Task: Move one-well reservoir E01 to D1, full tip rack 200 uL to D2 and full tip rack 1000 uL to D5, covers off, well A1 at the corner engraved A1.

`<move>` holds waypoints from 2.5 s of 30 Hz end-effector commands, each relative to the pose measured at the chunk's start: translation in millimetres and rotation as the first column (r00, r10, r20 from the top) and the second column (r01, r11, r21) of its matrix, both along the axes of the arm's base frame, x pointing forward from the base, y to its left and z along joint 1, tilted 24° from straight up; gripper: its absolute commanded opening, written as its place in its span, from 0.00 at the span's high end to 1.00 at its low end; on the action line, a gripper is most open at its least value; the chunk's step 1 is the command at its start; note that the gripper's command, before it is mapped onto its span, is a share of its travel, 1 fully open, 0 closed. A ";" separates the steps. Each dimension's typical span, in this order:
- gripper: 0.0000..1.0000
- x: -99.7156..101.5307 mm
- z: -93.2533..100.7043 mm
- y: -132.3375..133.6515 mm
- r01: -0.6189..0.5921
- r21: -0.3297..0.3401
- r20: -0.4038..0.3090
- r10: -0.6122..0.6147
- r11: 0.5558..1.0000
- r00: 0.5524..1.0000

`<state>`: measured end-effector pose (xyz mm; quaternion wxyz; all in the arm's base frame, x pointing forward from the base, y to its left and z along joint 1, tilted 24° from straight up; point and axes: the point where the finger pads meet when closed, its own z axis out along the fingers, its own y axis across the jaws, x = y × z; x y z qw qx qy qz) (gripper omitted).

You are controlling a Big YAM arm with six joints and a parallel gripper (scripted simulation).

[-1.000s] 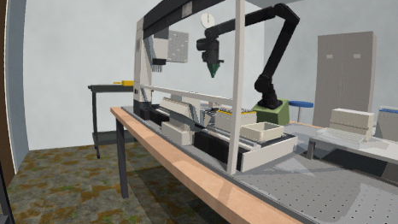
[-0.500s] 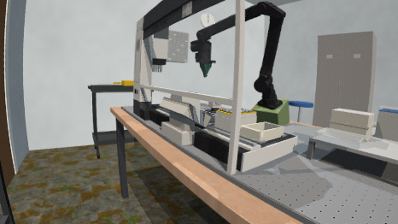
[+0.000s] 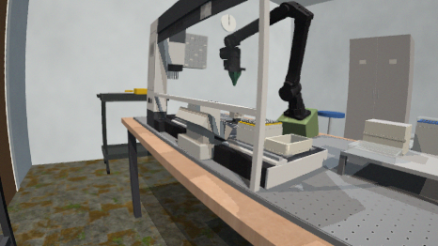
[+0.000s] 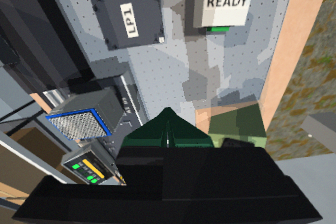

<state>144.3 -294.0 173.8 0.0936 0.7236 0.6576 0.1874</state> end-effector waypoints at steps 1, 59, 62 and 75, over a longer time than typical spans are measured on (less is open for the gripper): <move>1.00 -5.5 4.1 -4.4 -0.036 -0.027 0.010 0.037 0.999 0.999; 1.00 -63.4 -84.8 -6.9 -0.044 -0.030 0.008 0.044 0.999 0.999; 1.00 -61.2 -85.3 -11.8 -0.044 -0.043 0.009 0.044 0.998 0.999; 1.00 -54.1 -106.2 -4.0 -0.044 -0.030 0.009 0.044 0.999 0.999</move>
